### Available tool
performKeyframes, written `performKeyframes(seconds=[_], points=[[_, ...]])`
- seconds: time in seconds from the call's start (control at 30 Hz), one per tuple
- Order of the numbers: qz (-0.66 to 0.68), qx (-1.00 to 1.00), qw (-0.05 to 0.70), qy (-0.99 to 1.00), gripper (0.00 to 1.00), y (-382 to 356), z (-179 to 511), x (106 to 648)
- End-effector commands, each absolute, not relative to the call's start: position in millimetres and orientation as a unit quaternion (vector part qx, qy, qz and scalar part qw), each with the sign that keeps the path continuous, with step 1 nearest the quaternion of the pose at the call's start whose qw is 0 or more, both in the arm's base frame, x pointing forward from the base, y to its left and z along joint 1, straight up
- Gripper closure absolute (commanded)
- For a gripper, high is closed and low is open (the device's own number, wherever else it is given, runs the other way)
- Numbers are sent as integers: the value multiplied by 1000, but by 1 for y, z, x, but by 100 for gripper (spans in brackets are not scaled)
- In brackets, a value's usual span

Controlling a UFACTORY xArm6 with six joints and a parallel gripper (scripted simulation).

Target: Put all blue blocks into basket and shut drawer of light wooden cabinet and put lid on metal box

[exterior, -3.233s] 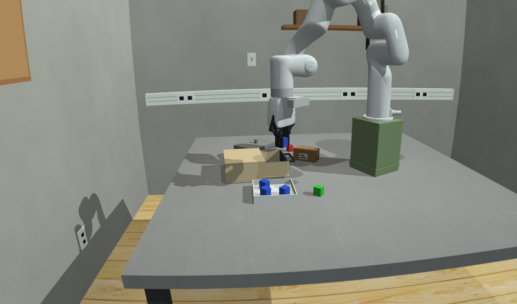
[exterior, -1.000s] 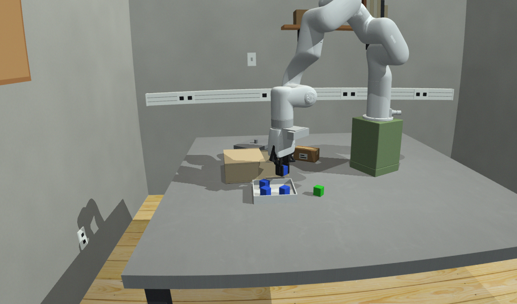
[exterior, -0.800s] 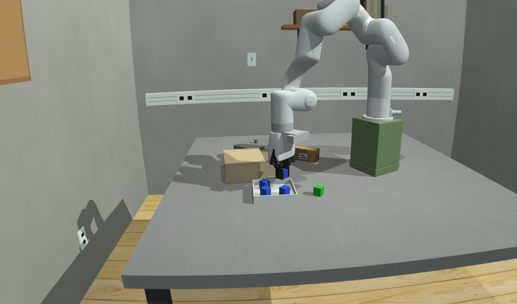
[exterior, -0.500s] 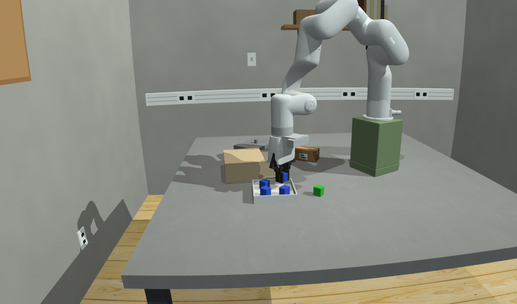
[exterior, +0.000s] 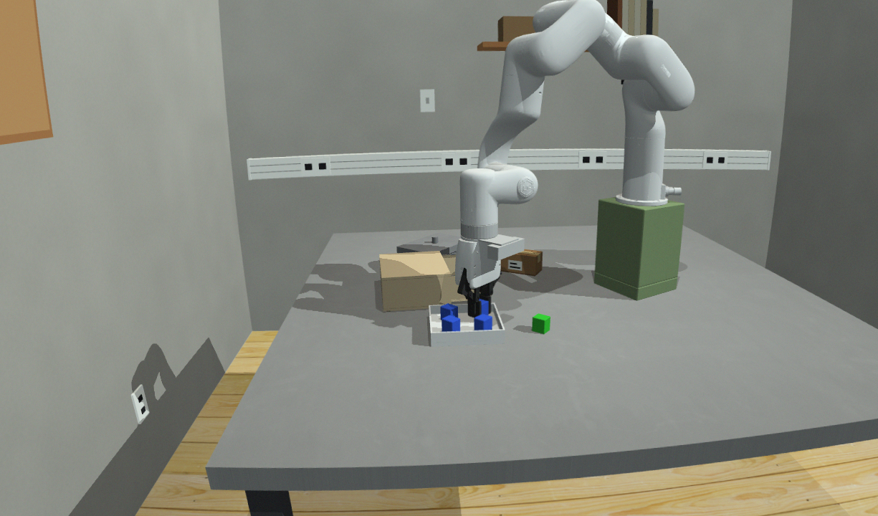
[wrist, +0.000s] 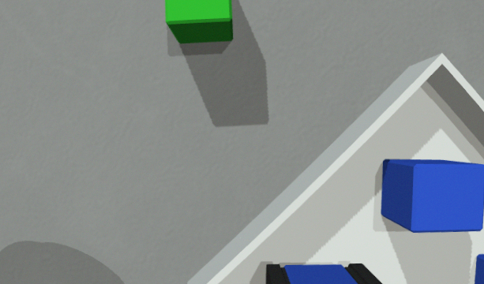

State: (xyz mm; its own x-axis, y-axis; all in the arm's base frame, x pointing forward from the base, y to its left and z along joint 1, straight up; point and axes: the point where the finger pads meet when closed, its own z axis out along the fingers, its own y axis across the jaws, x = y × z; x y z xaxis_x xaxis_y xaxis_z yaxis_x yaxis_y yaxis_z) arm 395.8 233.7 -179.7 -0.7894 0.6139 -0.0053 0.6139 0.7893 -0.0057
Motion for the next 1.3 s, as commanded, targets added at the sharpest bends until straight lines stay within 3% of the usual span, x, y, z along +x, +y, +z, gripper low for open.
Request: performKeyframes(seconds=[0.0, 1.07, 1.1, 1.27], points=[[-2, 325, 3, 946, 100, 235, -182, 397], [-2, 325, 3, 946, 100, 235, -187, 397], [-2, 325, 3, 946, 53, 235, -187, 397], [-2, 325, 3, 946, 53, 235, -187, 397]])
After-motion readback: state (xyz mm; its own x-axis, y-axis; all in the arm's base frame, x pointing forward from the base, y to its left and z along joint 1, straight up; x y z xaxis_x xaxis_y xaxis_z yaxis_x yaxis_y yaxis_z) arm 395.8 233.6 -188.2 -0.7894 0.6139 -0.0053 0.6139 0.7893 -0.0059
